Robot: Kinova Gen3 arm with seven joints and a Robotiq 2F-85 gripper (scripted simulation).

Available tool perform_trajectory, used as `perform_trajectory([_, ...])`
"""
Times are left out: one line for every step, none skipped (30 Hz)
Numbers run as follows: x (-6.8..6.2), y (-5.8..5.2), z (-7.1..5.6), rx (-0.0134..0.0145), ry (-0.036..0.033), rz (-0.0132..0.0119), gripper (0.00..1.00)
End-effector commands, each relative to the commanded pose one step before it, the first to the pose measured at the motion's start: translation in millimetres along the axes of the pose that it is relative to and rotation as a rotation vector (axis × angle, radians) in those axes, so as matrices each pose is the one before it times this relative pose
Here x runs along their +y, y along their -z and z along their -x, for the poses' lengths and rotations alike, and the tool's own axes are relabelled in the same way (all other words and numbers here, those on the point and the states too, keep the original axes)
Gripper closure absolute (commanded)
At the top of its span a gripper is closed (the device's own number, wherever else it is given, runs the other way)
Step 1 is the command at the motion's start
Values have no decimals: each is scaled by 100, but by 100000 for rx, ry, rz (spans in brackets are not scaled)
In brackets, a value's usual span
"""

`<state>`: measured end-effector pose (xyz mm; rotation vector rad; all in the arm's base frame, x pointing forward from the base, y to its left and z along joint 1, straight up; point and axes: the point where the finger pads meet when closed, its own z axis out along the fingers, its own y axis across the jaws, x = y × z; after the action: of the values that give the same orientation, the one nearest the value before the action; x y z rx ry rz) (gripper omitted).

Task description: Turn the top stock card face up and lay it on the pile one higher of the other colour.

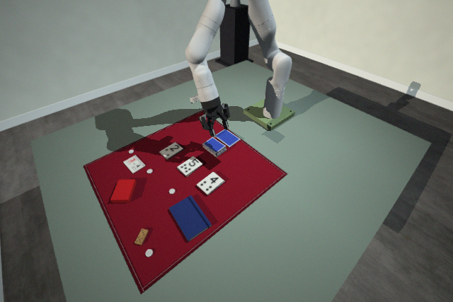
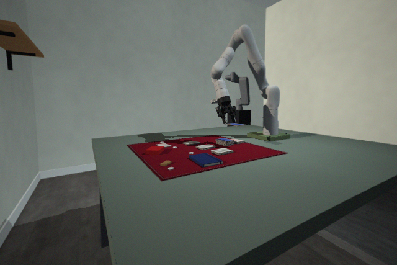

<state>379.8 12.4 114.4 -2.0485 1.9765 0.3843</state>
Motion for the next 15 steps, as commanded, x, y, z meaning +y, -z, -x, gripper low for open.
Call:
perform_trajectory([97,-491,1680,76,1965,475,29])
perform_trajectory([2,-161,400,0,0,0,29])
perform_trajectory([1,-149,369,0,0,0,29])
perform_trajectory([1,-136,337,0,0,0,29])
perform_trajectory([2,-123,305,0,0,0,29])
perform_trajectory([1,-109,270,0,0,0,29])
perform_trajectory([1,-96,237,0,0,0,29])
perform_trajectory([1,-82,204,0,0,0,29])
perform_trajectory([2,-69,172,0,0,0,29])
perform_trajectory([0,-56,140,0,0,0,29])
perform_trajectory([0,-45,110,0,0,0,29])
perform_trajectory([0,0,0,0,0,0,29])
perform_trajectory([0,0,0,0,0,0,29])
perform_trajectory([1,-33,83,0,0,0,29])
perform_trajectory([1,-24,58,0,0,0,29])
